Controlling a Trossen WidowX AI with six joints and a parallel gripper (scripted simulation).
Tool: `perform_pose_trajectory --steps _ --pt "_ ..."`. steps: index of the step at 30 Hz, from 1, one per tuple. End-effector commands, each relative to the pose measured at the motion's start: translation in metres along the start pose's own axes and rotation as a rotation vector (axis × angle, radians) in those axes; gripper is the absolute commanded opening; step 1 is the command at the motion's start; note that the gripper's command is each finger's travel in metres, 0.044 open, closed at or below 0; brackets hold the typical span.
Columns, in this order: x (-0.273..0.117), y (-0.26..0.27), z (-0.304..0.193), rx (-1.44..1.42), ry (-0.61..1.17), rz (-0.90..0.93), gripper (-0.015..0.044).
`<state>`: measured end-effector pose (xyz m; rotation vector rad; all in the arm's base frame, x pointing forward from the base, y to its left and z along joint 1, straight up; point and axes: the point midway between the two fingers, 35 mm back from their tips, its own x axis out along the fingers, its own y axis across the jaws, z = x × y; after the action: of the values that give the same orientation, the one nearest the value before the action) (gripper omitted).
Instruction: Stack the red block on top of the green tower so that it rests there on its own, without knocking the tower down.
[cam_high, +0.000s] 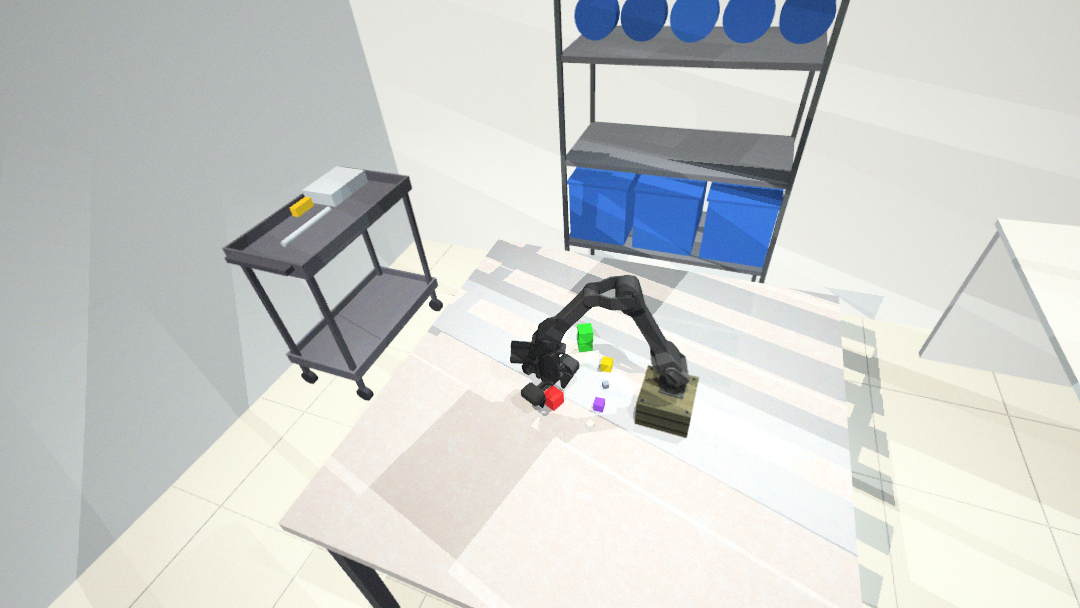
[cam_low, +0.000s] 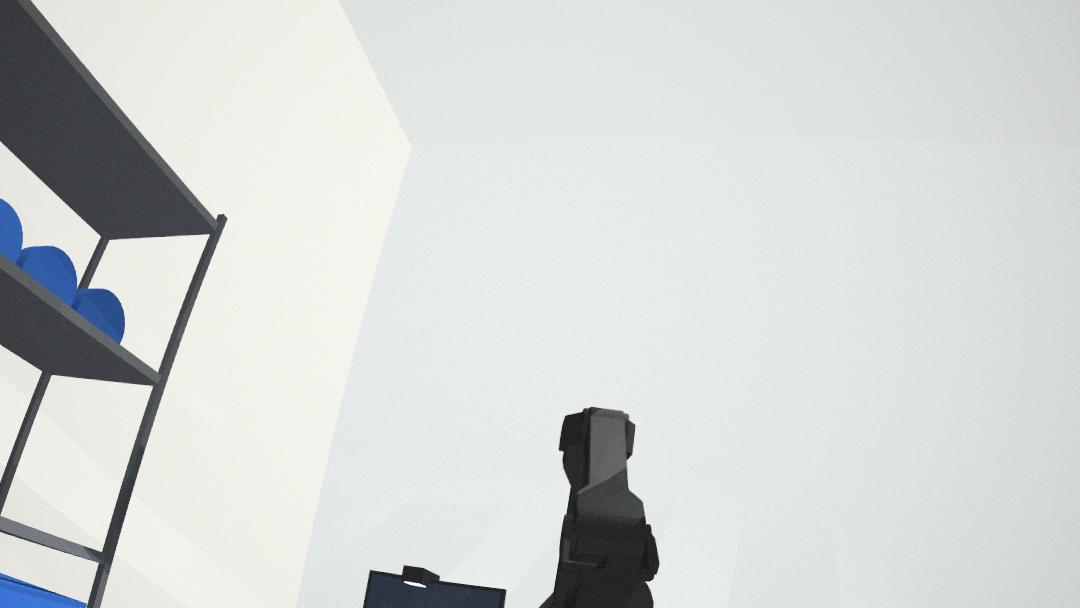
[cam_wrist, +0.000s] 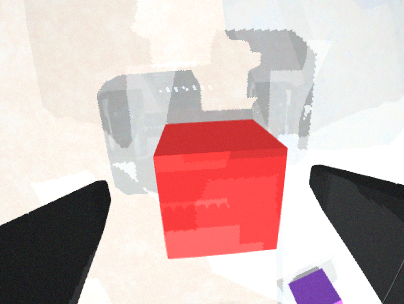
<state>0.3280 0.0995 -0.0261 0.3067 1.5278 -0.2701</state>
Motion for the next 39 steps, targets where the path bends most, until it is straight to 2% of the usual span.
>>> perform_pose_trajectory --steps 1,24,34,39 --pt "0.007 -0.001 -0.001 0.004 -0.002 -0.005 0.044" --pt "0.019 -0.002 -0.001 0.004 -0.002 -0.005 0.044" --pt "0.019 -0.002 -0.001 0.004 -0.002 -0.005 0.0177" --pt "0.019 -0.002 -0.001 0.004 -0.002 -0.005 0.0144"
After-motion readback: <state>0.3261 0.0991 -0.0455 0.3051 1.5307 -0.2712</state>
